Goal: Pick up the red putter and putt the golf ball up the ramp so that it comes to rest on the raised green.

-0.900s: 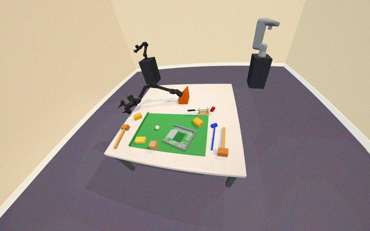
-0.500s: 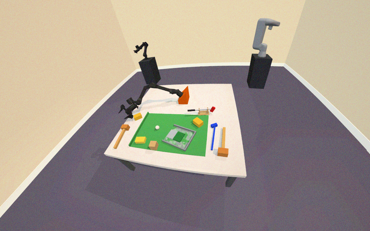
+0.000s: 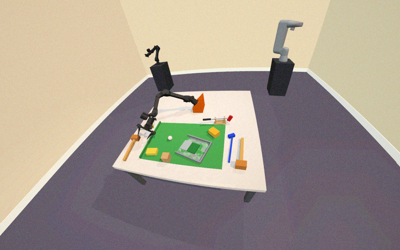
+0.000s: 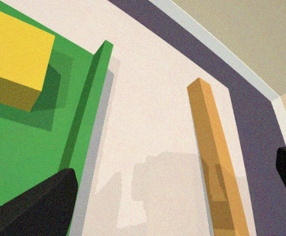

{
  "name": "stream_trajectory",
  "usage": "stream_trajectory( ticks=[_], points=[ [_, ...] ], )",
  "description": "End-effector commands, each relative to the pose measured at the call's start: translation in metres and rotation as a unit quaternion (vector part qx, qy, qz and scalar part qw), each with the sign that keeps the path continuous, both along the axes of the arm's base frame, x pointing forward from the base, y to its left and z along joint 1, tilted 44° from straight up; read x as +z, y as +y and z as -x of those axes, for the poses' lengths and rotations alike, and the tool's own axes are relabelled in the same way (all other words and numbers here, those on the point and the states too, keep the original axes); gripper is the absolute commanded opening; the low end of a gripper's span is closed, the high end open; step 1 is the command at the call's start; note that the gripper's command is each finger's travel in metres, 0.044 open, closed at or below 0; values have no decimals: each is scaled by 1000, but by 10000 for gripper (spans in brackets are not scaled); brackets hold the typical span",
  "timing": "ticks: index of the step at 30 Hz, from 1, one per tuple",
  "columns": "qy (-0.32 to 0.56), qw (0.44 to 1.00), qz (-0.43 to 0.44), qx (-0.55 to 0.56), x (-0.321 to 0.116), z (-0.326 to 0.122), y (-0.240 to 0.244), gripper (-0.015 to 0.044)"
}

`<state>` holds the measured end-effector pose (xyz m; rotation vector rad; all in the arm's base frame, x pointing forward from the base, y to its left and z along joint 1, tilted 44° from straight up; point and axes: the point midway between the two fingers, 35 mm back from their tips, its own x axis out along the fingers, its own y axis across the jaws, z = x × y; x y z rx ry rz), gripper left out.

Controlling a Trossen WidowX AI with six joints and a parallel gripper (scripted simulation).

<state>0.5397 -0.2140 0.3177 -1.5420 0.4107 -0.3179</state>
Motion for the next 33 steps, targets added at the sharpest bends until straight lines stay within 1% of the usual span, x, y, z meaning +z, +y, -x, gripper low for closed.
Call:
stream_trajectory(
  ticks=[1,5,9,16,21,25,29,33],
  points=[
    [64,996,-49,28,-54,-13,44,440],
    [127,987,-85,55,-101,-18,92,440],
    [194,971,-112,79,-147,-13,142,440],
    [318,932,-137,109,-224,19,228,440],
    [411,894,-134,121,-275,62,283,440],
    [485,858,-117,123,-311,107,320,440],
    [558,817,-83,118,-341,161,348,440],
    [621,776,-35,106,-364,217,364,440]
  ],
)
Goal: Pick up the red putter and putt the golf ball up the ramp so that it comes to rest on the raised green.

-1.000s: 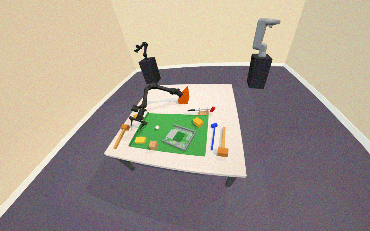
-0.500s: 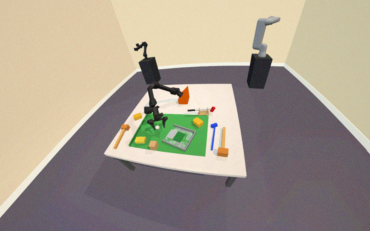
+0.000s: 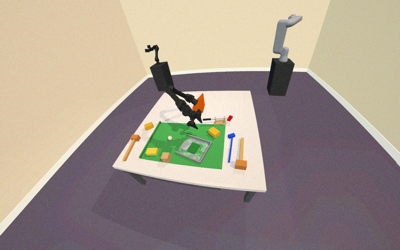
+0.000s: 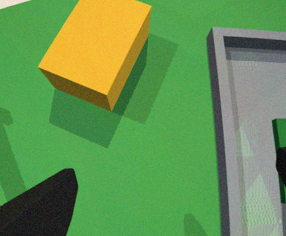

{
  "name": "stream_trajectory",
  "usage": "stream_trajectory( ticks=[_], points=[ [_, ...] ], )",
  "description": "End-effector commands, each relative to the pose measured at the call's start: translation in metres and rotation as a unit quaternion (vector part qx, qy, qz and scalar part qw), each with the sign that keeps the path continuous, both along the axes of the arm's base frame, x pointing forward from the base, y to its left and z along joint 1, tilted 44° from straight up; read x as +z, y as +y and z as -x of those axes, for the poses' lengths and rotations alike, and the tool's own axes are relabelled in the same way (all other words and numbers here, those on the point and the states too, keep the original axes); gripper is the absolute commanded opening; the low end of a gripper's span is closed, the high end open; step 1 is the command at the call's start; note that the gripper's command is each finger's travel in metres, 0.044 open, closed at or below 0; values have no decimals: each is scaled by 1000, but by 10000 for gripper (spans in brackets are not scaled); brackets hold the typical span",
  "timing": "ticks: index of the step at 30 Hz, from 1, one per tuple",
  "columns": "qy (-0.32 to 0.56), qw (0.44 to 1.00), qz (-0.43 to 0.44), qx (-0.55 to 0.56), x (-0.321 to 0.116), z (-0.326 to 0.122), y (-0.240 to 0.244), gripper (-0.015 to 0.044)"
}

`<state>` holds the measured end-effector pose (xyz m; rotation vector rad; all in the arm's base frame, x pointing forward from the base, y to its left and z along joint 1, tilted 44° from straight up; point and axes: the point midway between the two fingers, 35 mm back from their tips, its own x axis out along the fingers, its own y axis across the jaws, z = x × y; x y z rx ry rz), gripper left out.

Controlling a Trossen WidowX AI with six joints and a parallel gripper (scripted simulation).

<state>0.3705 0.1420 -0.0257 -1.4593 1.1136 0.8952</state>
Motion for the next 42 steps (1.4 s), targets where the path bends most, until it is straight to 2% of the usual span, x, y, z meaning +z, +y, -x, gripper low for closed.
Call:
stream_trajectory(
  ticks=[1,5,8,42],
  points=[
    [78,995,63,27,-25,63,10,440],
    [142,978,142,60,-39,123,12,440],
    [159,969,172,72,-41,143,10,440],
    [159,969,174,72,-82,135,-26,440]
  ],
)
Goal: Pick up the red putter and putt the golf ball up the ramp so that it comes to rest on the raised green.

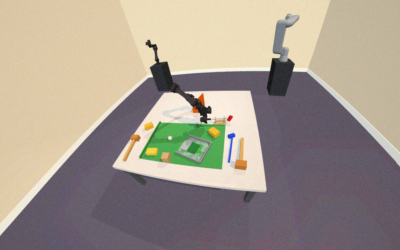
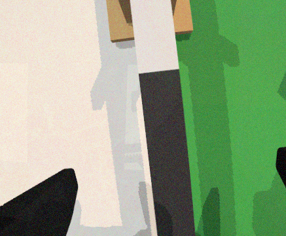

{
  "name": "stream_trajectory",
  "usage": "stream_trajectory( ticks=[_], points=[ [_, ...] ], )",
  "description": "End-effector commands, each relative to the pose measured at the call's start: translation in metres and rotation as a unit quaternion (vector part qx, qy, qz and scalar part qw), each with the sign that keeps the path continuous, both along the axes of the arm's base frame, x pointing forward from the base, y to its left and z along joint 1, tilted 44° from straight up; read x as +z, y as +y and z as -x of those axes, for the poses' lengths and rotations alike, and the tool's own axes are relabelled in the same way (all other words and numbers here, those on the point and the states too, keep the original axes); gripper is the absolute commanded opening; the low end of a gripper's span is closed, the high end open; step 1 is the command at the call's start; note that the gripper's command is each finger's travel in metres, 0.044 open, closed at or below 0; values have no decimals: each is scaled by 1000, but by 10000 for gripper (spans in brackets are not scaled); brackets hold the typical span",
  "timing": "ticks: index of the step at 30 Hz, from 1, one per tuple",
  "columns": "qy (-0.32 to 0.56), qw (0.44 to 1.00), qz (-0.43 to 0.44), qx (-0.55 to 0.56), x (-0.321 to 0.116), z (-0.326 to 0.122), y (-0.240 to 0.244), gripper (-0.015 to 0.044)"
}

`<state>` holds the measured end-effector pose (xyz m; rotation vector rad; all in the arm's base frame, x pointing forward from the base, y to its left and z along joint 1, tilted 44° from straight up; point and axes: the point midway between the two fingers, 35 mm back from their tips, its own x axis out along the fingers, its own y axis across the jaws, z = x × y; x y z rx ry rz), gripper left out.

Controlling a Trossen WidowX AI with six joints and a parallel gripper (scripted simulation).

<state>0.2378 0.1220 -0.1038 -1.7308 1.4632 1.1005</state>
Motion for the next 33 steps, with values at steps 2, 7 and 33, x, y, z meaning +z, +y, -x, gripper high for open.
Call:
stream_trajectory(
  ticks=[2,7,33],
  points=[
    [3,1000,5,2,-7,2,-9,440],
    [3,1000,6,2,-12,1,-14,440],
    [1,1000,2,-1,-14,-1,-14,26]
  ],
)
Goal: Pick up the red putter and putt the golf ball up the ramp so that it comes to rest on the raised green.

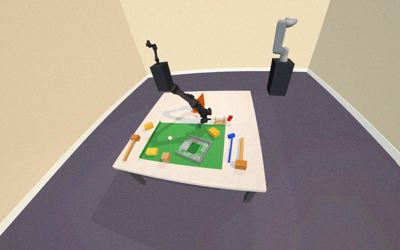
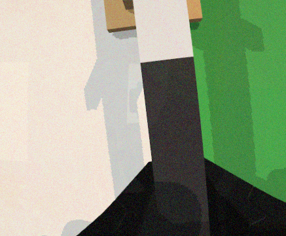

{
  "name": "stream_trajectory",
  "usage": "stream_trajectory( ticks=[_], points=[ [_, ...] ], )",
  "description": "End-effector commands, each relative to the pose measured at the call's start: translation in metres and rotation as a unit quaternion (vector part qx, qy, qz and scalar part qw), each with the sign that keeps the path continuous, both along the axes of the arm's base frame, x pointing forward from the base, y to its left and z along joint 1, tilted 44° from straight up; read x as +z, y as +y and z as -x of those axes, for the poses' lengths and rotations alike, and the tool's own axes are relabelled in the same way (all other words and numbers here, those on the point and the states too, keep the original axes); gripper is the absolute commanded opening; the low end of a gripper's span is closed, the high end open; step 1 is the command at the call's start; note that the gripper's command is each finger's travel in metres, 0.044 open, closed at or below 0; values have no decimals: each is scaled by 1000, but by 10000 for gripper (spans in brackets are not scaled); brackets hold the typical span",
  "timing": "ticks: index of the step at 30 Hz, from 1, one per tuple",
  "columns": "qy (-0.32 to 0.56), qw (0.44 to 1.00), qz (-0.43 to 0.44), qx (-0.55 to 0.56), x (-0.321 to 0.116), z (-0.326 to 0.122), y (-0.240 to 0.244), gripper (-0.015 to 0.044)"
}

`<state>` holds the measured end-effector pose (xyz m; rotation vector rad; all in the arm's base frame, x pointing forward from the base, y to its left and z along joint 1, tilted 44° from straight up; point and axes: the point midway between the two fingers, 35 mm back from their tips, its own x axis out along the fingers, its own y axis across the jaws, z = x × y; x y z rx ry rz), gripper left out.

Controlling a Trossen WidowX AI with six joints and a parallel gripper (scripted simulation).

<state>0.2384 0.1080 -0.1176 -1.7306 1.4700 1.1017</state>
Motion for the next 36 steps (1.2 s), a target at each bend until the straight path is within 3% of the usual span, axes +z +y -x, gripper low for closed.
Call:
stream_trajectory(
  ticks=[1,9,21,25,36],
  points=[
    [-1,1000,0,0,0,0,0,20],
    [-1,1000,-1,0,11,-1,13,0],
    [2,1000,-2,0,72,9,69,0],
    [-1,1000,2,2,66,8,63,0],
    [-139,969,6,-204,126,-24,20,0]
  ],
)
